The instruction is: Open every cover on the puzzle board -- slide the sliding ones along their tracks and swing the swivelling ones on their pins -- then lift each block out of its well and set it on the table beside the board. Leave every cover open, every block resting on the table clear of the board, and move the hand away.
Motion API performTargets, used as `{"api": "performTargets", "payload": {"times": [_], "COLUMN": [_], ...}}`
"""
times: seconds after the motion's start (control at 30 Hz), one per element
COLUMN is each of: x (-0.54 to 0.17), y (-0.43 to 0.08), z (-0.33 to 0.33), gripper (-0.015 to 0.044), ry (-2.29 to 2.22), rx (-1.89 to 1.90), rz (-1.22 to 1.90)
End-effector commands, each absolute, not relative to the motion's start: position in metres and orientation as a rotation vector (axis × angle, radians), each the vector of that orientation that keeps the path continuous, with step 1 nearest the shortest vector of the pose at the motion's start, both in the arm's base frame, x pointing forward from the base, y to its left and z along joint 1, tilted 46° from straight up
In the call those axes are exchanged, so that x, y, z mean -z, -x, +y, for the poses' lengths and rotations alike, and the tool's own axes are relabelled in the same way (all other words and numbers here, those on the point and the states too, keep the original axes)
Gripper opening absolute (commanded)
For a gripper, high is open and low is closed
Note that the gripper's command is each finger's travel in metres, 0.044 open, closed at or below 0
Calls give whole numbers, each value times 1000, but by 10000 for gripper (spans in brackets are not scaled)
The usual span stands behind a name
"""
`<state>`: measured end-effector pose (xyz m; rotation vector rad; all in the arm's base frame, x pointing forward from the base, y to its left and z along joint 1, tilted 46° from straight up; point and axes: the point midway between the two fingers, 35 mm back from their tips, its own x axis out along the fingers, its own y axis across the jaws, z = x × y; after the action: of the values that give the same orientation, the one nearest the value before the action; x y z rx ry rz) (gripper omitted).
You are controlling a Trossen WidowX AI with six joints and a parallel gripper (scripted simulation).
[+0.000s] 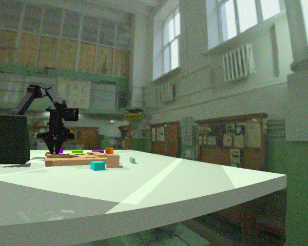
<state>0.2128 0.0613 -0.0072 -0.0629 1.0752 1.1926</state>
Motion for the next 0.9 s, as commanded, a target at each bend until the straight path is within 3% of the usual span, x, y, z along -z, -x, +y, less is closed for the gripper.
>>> {"api": "performTargets", "payload": {"times": [0.0,0.67,0.87], "x": [9,16,15], "y": [-212,-211,-212], "z": [64,72,70], "gripper": [144,144,104], "ry": [53,53,62], "rx": [-1193,-1194,-1193], "rz": [1076,1076,1075]}}
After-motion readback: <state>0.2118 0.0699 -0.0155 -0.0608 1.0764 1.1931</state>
